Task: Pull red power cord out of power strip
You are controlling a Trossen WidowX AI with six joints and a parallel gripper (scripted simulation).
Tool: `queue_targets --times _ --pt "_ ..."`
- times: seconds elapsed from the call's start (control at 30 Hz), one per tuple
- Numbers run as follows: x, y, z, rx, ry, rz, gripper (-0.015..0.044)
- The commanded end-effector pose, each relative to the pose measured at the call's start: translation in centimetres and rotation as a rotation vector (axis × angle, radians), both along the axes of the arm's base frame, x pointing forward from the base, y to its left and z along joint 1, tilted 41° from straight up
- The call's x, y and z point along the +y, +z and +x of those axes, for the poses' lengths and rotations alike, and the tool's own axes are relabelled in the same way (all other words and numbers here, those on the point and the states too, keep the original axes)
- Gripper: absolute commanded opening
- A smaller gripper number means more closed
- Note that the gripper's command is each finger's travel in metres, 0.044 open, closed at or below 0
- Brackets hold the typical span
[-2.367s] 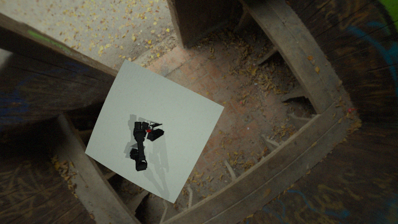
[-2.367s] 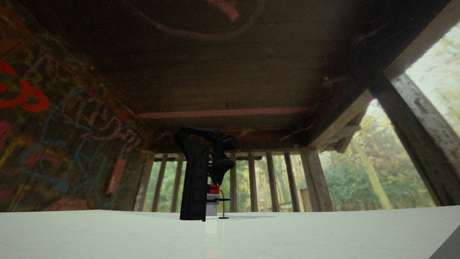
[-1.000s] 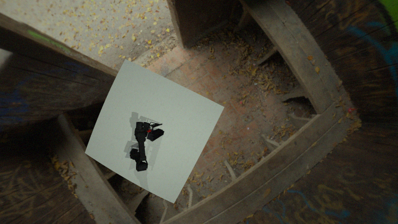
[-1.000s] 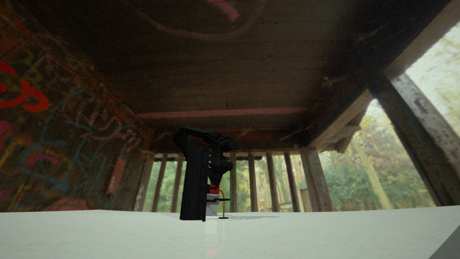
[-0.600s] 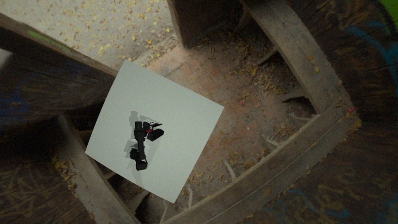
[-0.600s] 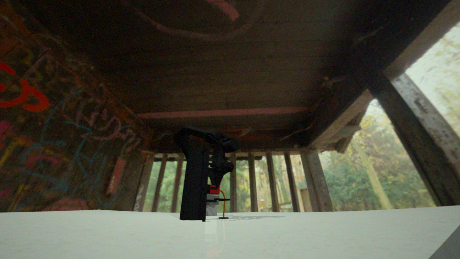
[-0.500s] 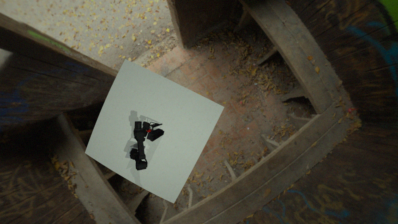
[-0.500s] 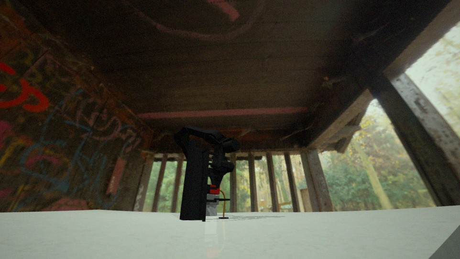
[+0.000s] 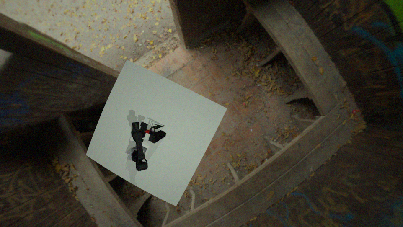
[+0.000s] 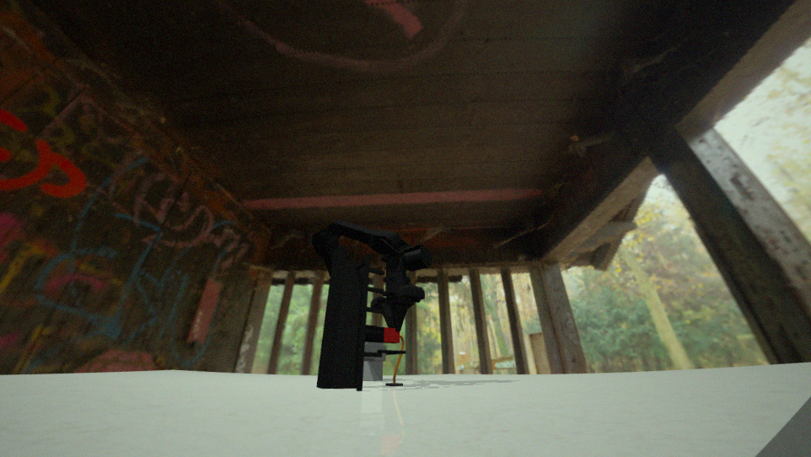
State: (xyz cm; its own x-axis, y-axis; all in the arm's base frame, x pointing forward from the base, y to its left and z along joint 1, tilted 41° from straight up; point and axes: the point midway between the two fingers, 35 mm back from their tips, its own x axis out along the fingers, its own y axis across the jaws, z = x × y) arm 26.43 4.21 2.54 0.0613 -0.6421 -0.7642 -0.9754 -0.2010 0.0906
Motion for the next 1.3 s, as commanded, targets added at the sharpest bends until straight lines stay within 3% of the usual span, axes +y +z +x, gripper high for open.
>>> queue_targets --times 0.0,0.33,0.5,1.27 --pt "0.0 0.1 0.1 -0.005 0.005 0.001 0.0184" --pt "2.1 -1.0 -0.3 -0.004 0.005 0.005 0.0440" --pt "5.2 -2.8 -1.3 -0.004 0.005 0.004 0.0440" --pt "5.2 -2.8 -1.3 -0.004 0.005 0.004 0.0440"
